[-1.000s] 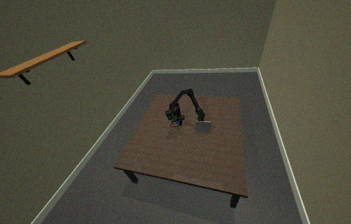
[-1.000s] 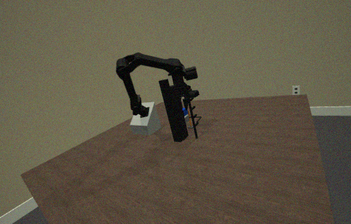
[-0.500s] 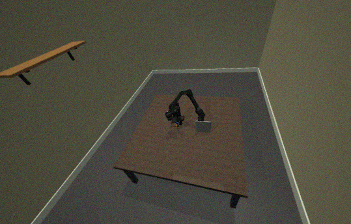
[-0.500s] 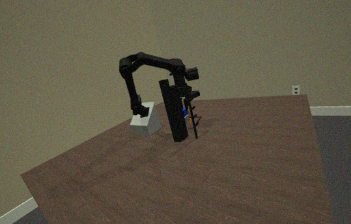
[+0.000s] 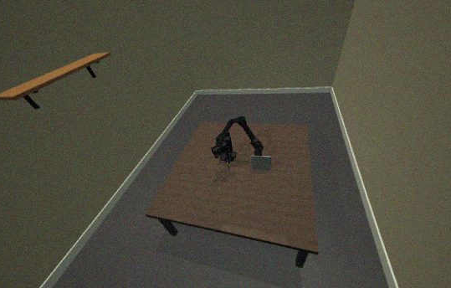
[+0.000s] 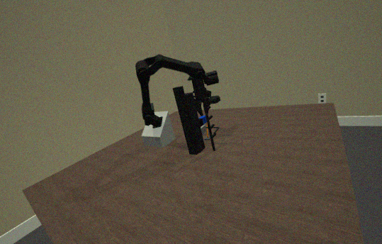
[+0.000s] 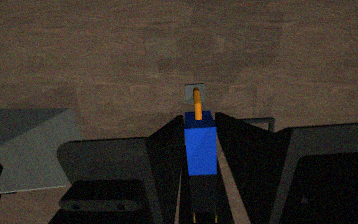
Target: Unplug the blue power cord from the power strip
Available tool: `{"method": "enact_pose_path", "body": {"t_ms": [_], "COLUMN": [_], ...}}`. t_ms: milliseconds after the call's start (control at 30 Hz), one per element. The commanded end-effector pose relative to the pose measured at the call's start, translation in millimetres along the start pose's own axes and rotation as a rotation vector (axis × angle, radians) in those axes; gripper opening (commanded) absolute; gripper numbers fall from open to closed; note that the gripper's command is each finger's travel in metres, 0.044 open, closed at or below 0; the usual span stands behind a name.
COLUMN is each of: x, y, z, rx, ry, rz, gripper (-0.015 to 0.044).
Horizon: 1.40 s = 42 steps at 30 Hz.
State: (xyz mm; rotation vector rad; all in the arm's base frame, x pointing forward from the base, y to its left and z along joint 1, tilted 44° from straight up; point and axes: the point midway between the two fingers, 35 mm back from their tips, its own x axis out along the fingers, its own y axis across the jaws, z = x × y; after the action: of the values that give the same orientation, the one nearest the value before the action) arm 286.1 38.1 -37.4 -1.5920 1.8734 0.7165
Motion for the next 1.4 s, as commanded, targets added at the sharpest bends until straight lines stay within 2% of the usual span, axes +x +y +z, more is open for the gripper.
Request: {"method": "enact_pose_path", "body": {"t_ms": [0,433,567,733,1367], "x": [-6.8,-0.4,-5.9,-13.7,-13.7], "y": [1.1,1.5,0.1,2.1,2.1], "z": [13.6,3.2,24.9,63.4,63.4], "rx": [-0.006,-0.006,-0.006,-0.006,-0.006], "ry": [-0.01,-0.006,-0.009,-0.011,-0.011], "rz": [-0.014,-0.015,-0.015,-0.016,-0.016], "gripper": [0.0,0.0341,0.044,0.044,0.044]}}
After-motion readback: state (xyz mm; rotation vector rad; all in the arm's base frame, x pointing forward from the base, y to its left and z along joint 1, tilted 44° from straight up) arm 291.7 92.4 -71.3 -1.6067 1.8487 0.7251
